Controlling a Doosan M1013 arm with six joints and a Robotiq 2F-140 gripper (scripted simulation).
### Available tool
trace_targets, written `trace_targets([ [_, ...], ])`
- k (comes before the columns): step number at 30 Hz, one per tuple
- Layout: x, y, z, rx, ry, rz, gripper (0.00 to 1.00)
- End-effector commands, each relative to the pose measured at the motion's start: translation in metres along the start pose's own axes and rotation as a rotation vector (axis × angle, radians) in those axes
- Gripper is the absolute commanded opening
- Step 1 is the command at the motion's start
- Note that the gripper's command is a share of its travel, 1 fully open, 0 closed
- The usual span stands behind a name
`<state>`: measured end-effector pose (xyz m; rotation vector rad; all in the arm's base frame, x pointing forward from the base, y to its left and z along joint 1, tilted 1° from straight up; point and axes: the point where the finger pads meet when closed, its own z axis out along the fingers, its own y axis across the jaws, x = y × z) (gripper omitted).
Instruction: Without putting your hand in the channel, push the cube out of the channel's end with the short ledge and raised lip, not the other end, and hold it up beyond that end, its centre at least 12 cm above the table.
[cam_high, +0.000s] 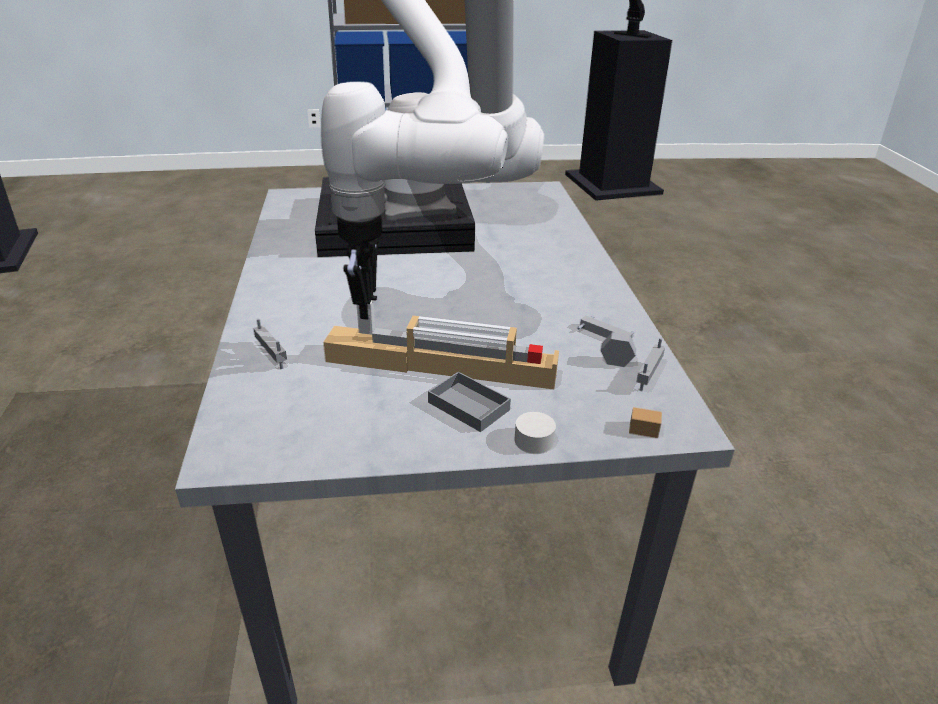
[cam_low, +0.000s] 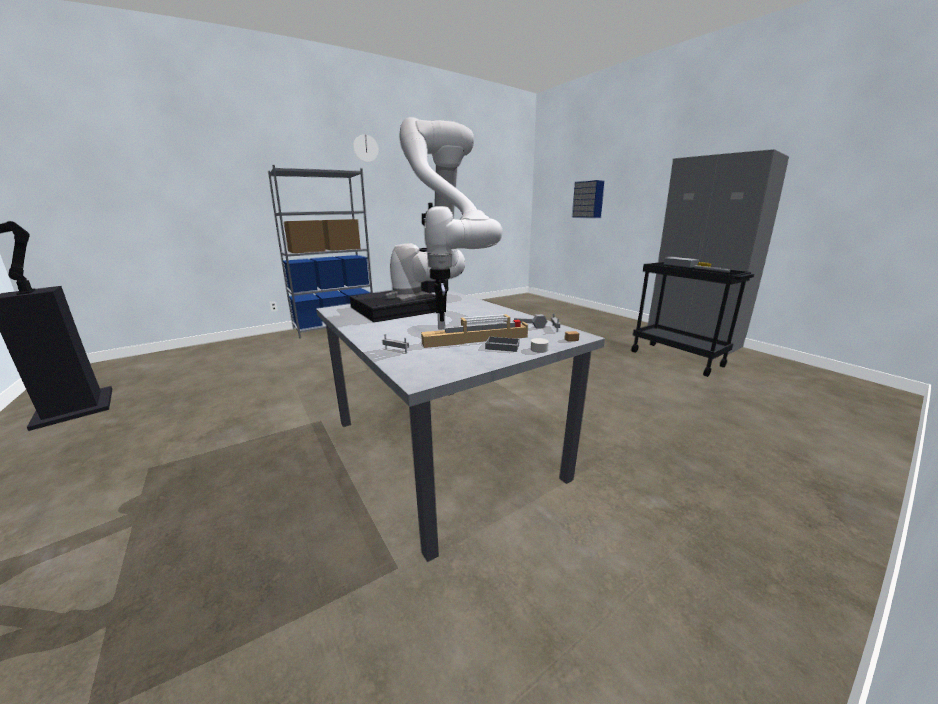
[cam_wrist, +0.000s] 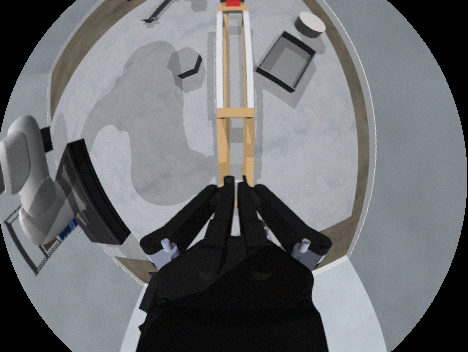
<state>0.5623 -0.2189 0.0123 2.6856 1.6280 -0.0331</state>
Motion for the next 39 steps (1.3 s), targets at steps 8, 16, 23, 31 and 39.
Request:
trace_targets([
  [8,0.0,0.0,-0.059,0.0,0.0,0.0,0.0],
  [16,0.0,0.0,-0.059,0.0,0.0,0.0,0.0],
  [23,0.0,0.0,-0.059,0.0,0.0,0.0,0.0],
  [31,0.0,0.0,-0.059,0.0,0.0,0.0,0.0],
  [39,0.0,0.0,-0.059,0.0,0.0,0.0,0.0],
])
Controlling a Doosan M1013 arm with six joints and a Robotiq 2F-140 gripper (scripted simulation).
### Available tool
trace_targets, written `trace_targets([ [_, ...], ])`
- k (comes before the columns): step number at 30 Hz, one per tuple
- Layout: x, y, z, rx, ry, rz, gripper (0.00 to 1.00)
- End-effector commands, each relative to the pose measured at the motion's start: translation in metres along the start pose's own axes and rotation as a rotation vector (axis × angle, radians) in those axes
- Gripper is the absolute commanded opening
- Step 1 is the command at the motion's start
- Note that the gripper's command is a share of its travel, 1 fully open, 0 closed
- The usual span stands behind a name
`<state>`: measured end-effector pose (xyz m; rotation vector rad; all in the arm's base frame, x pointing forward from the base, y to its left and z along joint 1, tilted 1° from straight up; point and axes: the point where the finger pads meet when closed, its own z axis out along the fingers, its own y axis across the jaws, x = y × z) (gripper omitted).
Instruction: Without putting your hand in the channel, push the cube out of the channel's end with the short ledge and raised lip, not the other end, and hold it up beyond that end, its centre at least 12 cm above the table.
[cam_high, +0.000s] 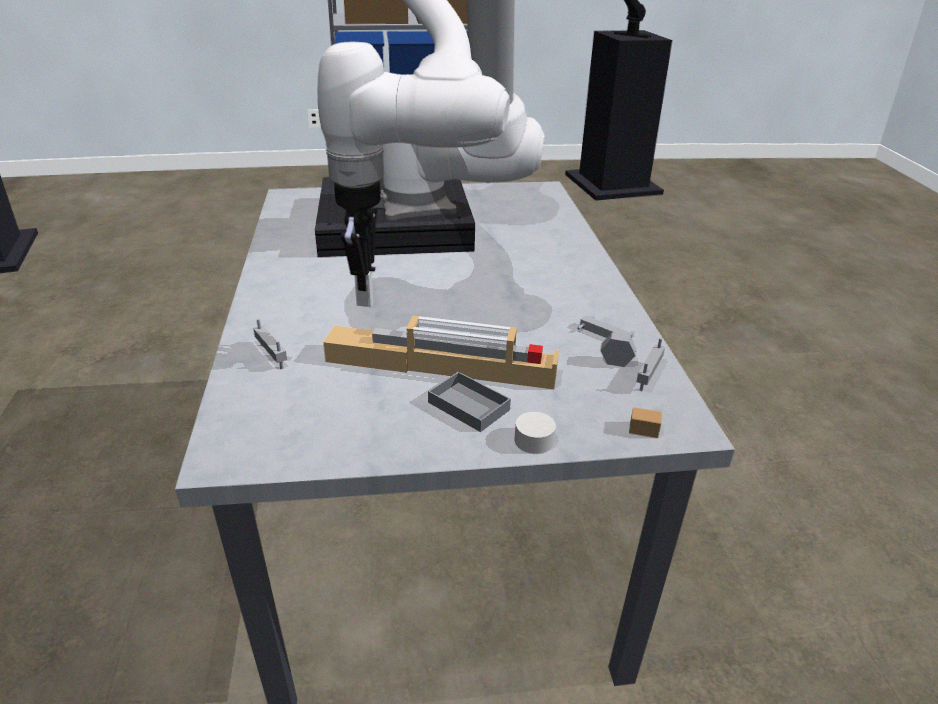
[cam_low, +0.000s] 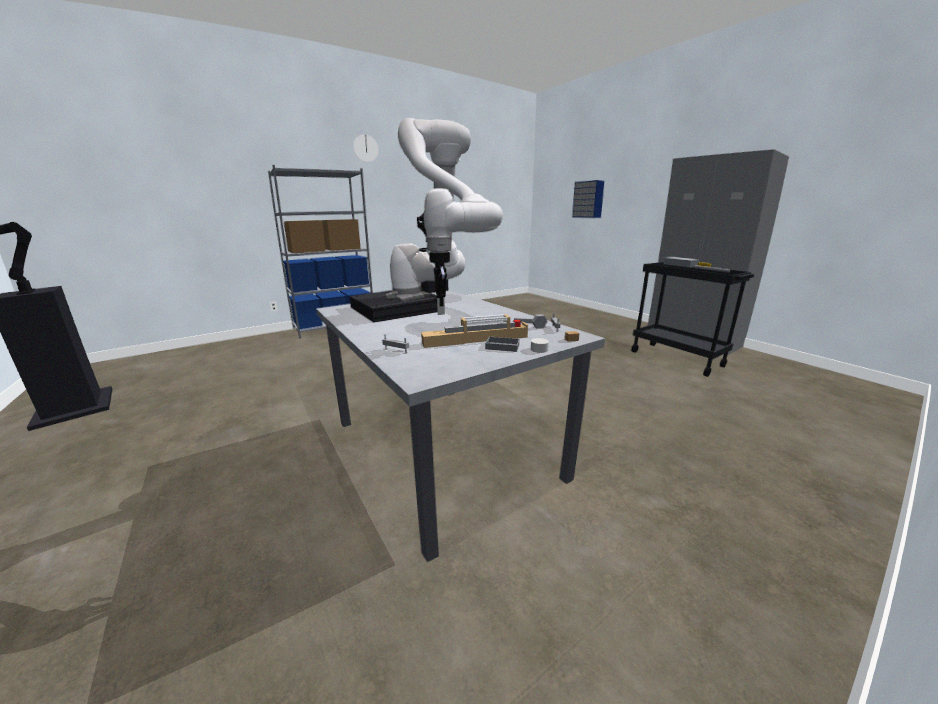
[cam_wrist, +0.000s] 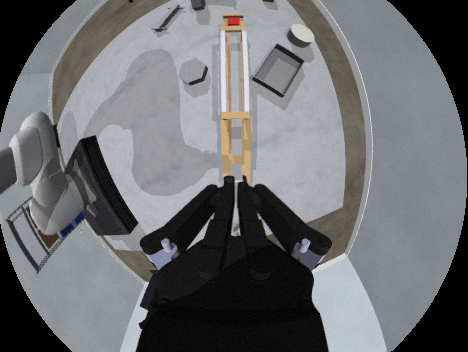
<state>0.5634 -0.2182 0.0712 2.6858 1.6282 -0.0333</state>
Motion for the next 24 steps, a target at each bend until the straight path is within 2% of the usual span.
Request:
trace_targets([
  [1,0.0,0.0,0.0,0.0,0.0,0.0,0.0],
  [4,0.014,0.004,0.0,0.0,0.0,0.0,0.0],
  [6,0.053,0.012,-0.001,0.0,0.0,0.0,0.0],
  [8,0.053,0.012,-0.001,0.0,0.0,0.0,0.0],
  [10,0.115,0.019,-0.002,0.0,0.001,-0.001,0.0],
  [19,0.257,0.002,-0.001,0.0,0.0,-0.003,0.0],
  [20,0.274,0.001,-0.001,0.0,0.0,-0.003,0.25],
  [22,0.308,-0.001,0.0,0.0,0.0,-0.003,0.25],
  [24,0.315,-0.002,0.0,0.0,0.0,-0.003,0.25],
])
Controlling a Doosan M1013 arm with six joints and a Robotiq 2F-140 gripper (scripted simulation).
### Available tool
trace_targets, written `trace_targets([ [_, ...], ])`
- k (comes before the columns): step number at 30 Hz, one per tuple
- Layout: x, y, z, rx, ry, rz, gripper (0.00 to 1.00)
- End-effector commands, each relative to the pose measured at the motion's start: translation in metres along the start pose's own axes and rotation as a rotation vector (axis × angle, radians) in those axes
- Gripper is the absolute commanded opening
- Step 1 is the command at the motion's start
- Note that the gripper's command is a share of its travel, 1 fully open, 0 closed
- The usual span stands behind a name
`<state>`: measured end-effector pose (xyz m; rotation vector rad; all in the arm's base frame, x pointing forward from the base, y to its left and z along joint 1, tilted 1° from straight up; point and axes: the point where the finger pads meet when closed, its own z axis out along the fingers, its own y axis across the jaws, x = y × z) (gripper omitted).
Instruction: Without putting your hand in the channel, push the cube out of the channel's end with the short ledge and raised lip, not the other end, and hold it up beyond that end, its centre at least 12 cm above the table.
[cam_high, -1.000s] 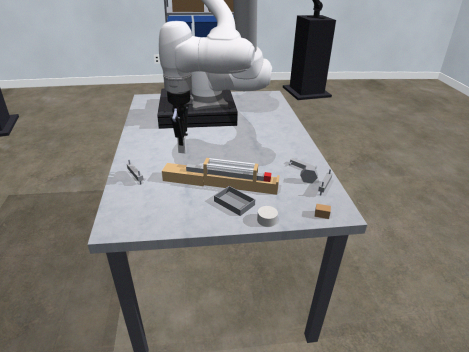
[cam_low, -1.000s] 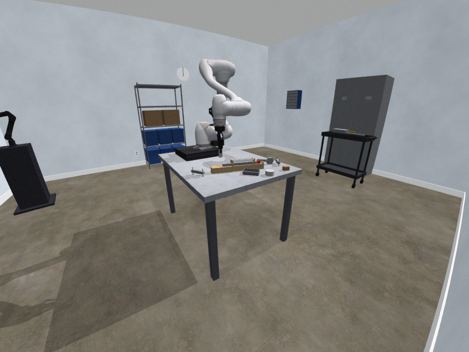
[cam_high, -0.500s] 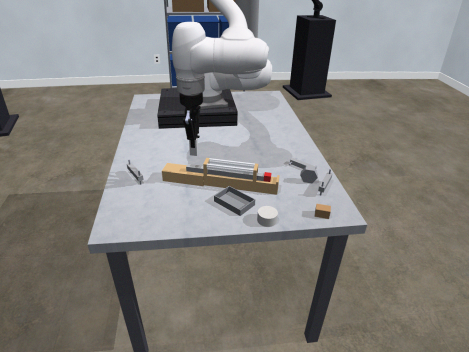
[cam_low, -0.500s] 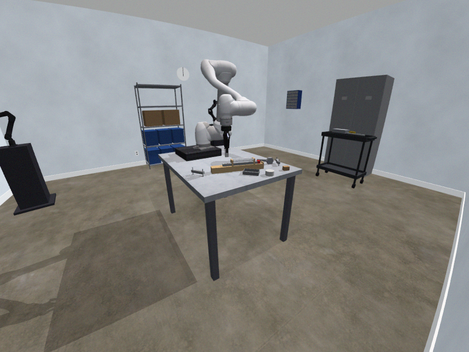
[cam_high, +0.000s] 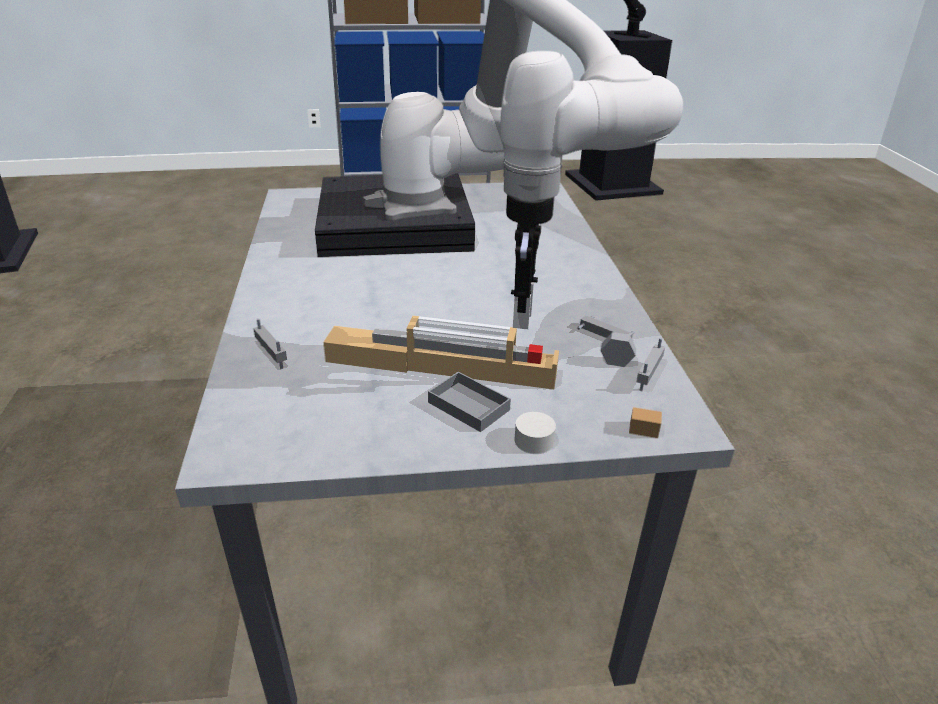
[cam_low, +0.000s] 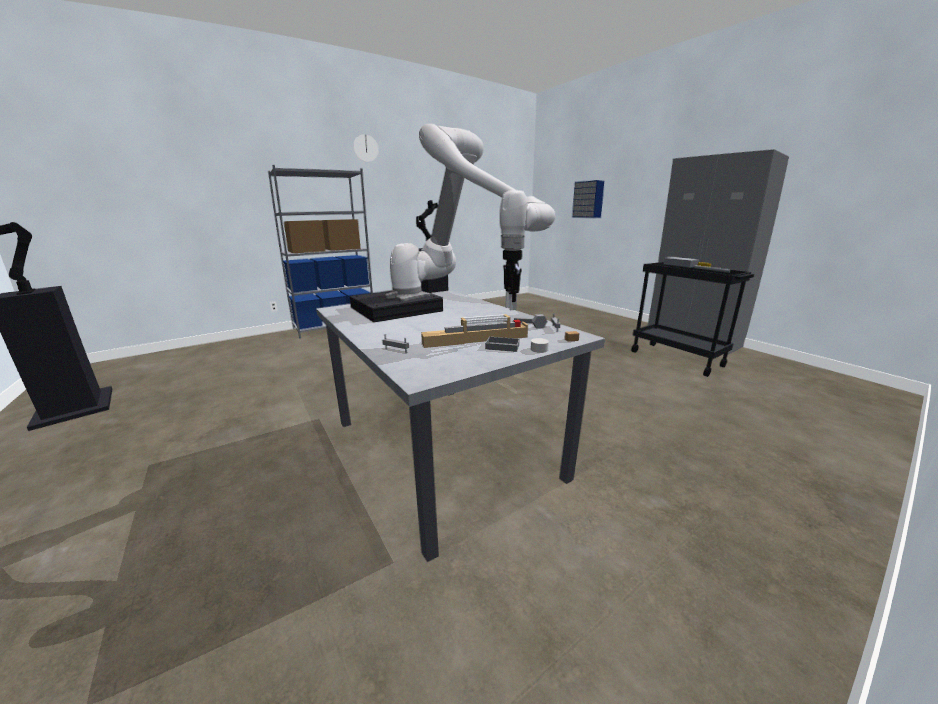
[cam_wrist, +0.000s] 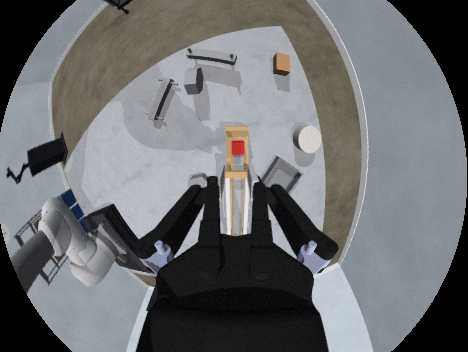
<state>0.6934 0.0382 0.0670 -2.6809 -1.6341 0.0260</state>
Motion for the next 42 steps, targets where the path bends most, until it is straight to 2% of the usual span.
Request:
trace_targets([
  [1,0.028,0.002,0.001,0.0,-0.005,0.002,0.25],
  [30,0.028,0.002,0.001,0.0,-0.005,0.002,0.25],
  [33,0.028,0.002,0.013,0.0,-0.005,0.002,0.25],
  [35,0.028,0.002,0.013,0.0,-0.005,0.002,0.25],
  [39,0.028,0.002,0.04,0.0,-0.005,0.002,0.25],
  [42,0.028,0.002,0.045,0.0,-0.005,0.002,0.25],
])
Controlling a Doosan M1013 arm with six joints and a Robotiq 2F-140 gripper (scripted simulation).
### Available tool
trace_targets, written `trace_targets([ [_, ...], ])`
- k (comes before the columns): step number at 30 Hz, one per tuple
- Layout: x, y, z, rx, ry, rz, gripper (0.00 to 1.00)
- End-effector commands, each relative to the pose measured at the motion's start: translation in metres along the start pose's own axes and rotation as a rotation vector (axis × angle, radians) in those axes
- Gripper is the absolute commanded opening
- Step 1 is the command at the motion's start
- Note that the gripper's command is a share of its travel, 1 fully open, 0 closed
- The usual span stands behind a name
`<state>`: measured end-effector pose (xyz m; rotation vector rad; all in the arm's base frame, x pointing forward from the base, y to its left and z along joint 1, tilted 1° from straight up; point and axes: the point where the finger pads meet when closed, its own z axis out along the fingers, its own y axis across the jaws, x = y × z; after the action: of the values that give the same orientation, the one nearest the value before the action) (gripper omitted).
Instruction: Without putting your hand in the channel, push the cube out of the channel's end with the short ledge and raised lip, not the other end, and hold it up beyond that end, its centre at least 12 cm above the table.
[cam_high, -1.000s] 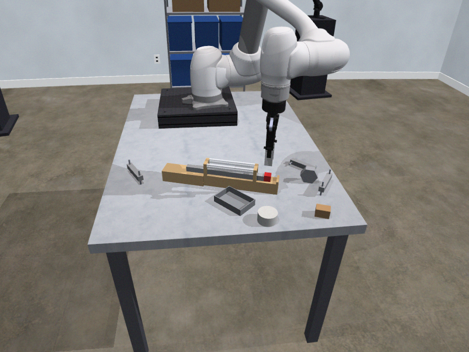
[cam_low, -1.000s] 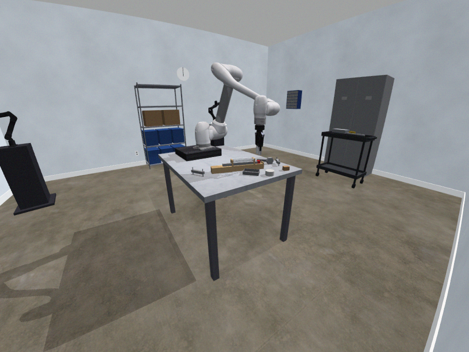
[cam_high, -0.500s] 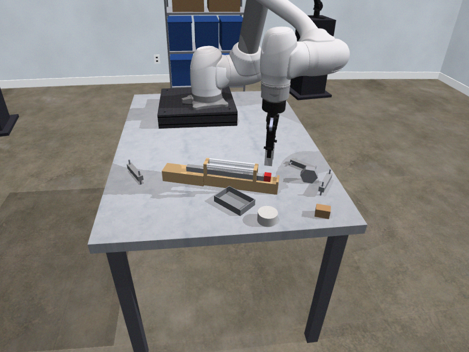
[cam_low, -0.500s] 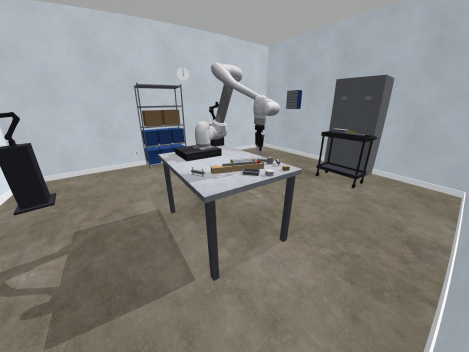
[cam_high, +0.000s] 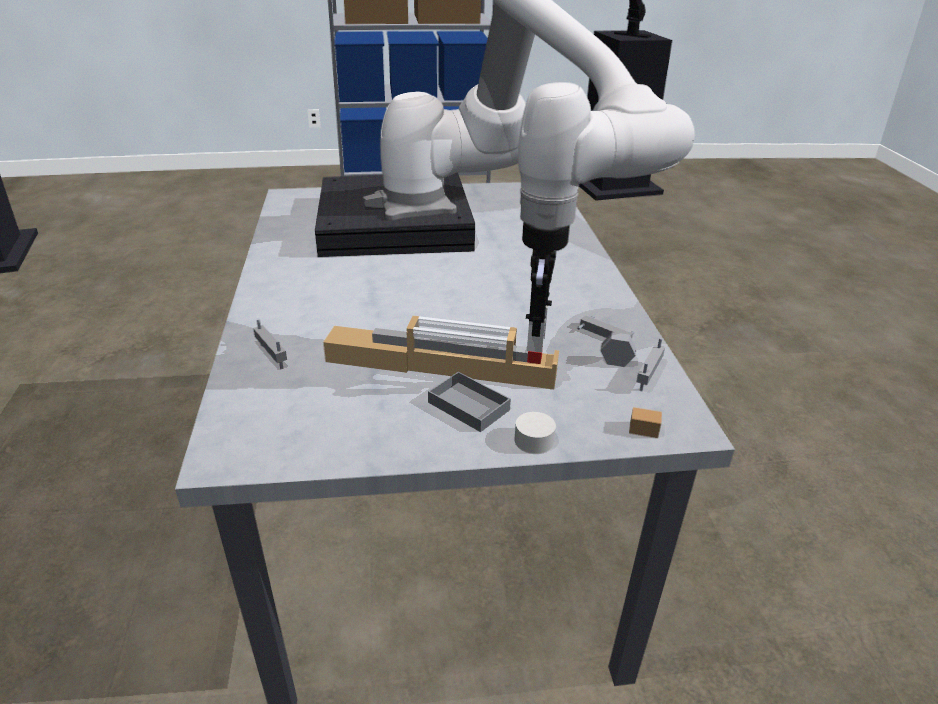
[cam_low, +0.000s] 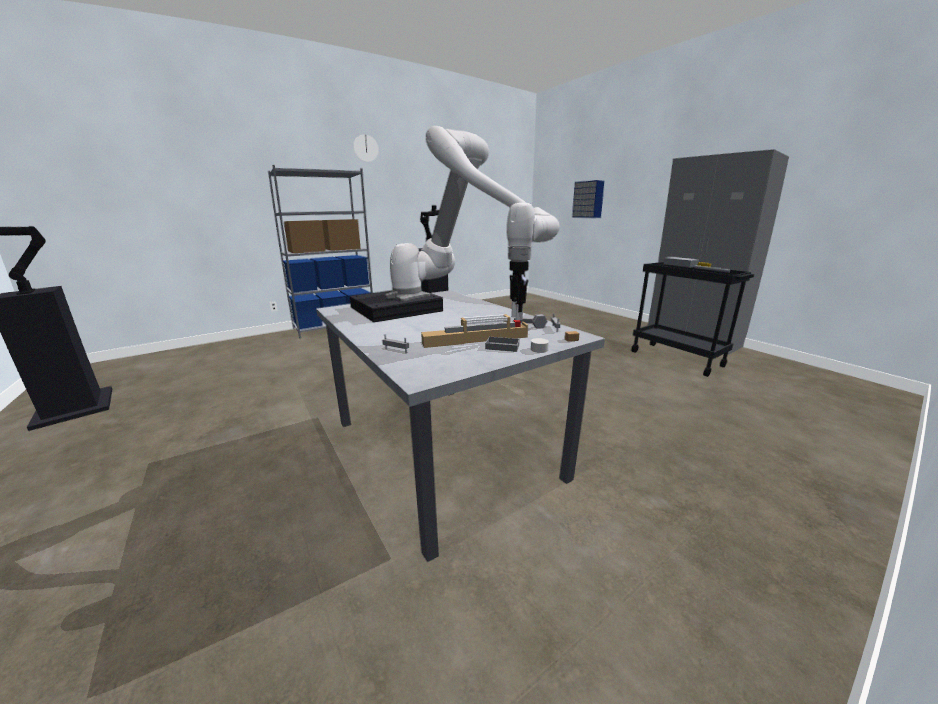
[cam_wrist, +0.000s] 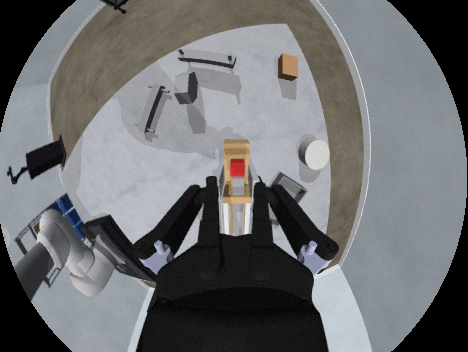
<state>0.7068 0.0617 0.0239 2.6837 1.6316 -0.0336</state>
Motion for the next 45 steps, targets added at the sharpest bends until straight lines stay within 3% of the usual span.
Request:
trace_targets([
  [1,0.0,0.0,0.002,0.0,0.0,0.0,0.25],
  [18,0.0,0.0,0.027,0.0,0.0,0.0,0.25],
  [45,0.0,0.0,0.027,0.0,0.0,0.0,0.25],
])
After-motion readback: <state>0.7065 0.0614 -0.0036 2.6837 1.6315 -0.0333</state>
